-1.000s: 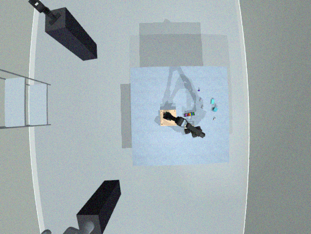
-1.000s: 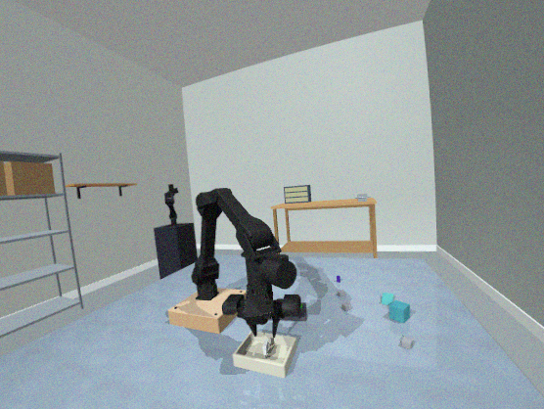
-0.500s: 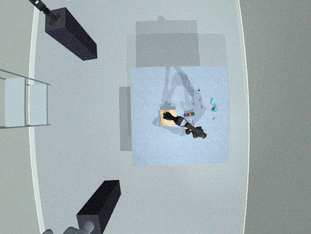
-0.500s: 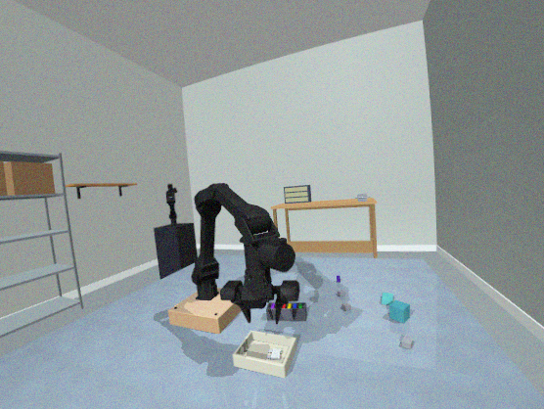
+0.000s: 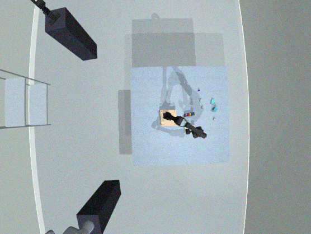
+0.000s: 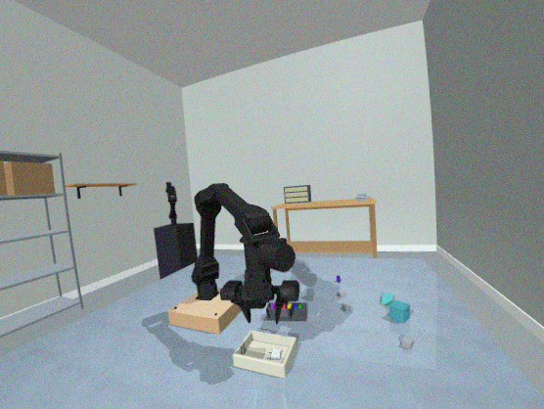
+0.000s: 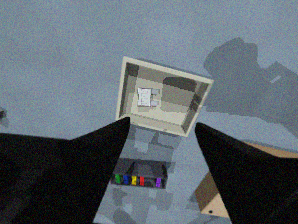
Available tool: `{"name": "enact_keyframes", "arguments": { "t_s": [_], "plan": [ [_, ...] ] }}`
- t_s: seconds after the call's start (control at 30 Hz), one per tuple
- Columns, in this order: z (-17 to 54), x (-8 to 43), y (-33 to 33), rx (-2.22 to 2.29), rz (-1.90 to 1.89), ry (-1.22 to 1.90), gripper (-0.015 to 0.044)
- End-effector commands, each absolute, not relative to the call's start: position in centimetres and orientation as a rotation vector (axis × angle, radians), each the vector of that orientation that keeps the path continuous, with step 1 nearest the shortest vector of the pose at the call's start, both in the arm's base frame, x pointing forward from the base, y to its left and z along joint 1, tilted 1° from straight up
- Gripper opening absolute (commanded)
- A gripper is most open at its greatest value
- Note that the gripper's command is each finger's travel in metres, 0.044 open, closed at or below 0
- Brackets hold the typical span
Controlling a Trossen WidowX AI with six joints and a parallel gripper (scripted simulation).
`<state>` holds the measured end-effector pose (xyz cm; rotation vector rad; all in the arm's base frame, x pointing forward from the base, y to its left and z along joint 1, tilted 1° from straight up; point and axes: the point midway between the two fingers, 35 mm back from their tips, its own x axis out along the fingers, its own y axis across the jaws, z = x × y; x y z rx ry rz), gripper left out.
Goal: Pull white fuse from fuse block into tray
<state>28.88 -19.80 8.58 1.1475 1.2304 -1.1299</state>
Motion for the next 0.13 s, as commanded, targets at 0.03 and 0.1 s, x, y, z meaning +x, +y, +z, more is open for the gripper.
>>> {"name": "enact_keyframes", "arguments": {
  "t_s": [0.03, 0.1],
  "plan": [
    [8.57, 28.89, -19.81, 1.148, -1.130, 1.230, 0.0330],
    [8.57, 28.89, -19.81, 1.148, -1.130, 1.230, 0.0330]
  ]
}}
